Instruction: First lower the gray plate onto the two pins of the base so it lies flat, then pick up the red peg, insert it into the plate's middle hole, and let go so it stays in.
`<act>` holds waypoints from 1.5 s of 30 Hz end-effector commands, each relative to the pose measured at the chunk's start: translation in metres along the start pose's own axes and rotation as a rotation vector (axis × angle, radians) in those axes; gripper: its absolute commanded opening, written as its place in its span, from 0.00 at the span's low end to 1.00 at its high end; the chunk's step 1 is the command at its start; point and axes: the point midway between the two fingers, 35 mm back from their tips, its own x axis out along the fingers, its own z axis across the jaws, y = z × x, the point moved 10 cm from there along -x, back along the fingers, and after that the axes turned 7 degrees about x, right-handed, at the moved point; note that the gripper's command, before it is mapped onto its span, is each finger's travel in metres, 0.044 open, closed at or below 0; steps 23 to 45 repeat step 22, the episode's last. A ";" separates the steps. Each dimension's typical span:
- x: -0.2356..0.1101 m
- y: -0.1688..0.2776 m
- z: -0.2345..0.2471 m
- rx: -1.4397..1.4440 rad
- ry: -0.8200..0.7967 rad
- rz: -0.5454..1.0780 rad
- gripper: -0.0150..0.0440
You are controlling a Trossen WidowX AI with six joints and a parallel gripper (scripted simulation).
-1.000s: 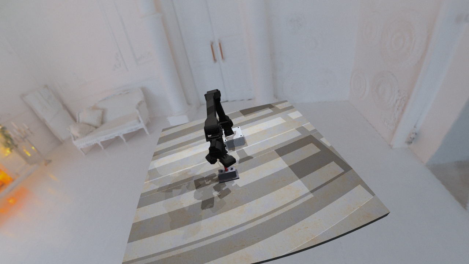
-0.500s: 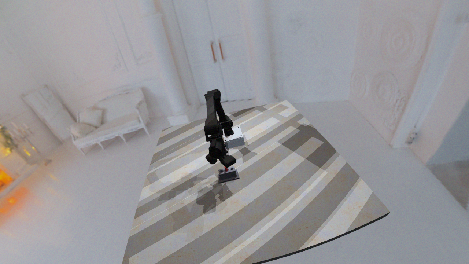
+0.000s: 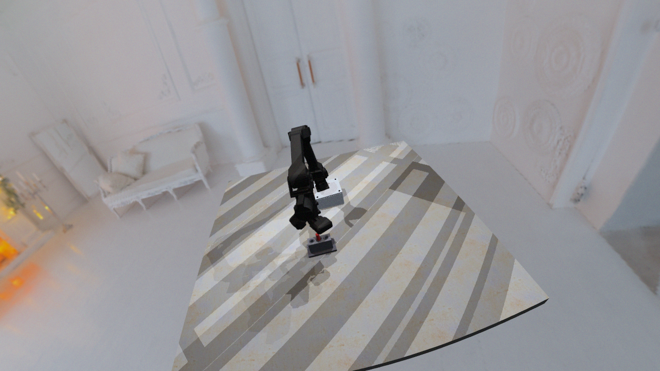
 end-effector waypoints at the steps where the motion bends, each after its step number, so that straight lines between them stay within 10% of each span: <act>1: -0.004 0.001 0.000 -0.002 0.000 -0.005 0.51; 45: -0.019 0.006 -0.001 -0.002 0.000 -0.004 0.51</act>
